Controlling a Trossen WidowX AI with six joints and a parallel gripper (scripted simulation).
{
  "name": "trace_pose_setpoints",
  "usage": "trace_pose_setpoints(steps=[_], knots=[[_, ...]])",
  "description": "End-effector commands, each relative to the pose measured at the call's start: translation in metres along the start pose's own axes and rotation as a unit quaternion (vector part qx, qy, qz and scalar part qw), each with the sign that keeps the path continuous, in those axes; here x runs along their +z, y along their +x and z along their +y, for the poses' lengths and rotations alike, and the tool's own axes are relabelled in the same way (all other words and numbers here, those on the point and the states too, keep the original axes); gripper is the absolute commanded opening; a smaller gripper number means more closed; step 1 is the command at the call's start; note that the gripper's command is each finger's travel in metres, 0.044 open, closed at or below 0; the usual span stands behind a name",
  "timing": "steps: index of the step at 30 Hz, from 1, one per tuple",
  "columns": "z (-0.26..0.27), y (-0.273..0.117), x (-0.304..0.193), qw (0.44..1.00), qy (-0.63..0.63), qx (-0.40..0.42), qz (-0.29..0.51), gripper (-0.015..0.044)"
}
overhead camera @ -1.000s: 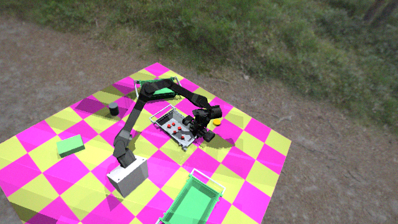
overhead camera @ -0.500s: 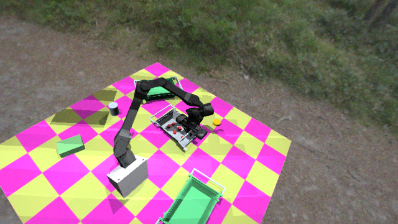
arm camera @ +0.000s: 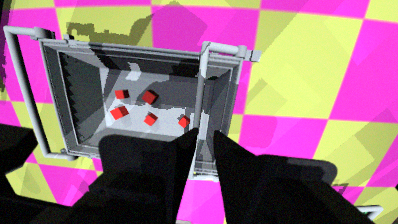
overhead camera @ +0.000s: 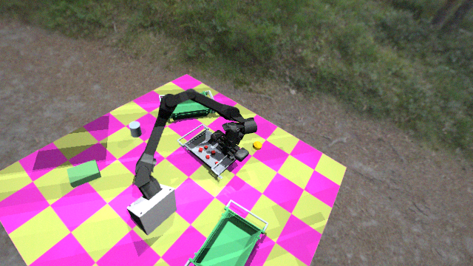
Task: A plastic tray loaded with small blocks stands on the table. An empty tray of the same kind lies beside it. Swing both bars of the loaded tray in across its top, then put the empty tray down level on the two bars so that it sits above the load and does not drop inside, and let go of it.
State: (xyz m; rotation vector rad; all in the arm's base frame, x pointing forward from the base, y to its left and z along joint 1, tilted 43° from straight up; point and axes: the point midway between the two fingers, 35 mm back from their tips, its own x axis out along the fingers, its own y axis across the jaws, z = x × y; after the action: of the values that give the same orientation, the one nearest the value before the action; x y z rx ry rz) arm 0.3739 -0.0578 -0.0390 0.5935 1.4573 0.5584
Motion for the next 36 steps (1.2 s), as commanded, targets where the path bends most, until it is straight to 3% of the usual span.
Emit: trace_pose_setpoints(steps=[1,23,32,33,36], knots=[[0.001,0.003,0.000,1.000,-0.001,0.001,0.002,0.0084],[0.001,0.000,0.000,1.000,-0.001,0.000,0.002,0.0084],[0.002,-0.089,-0.002,1.000,-0.001,-0.001,0.003,0.0084],[0.003,-0.054,0.002,1.000,0.002,0.002,0.004,0.0084],[0.043,-0.047,0.013,1.000,0.002,-0.007,0.005,0.0084]])
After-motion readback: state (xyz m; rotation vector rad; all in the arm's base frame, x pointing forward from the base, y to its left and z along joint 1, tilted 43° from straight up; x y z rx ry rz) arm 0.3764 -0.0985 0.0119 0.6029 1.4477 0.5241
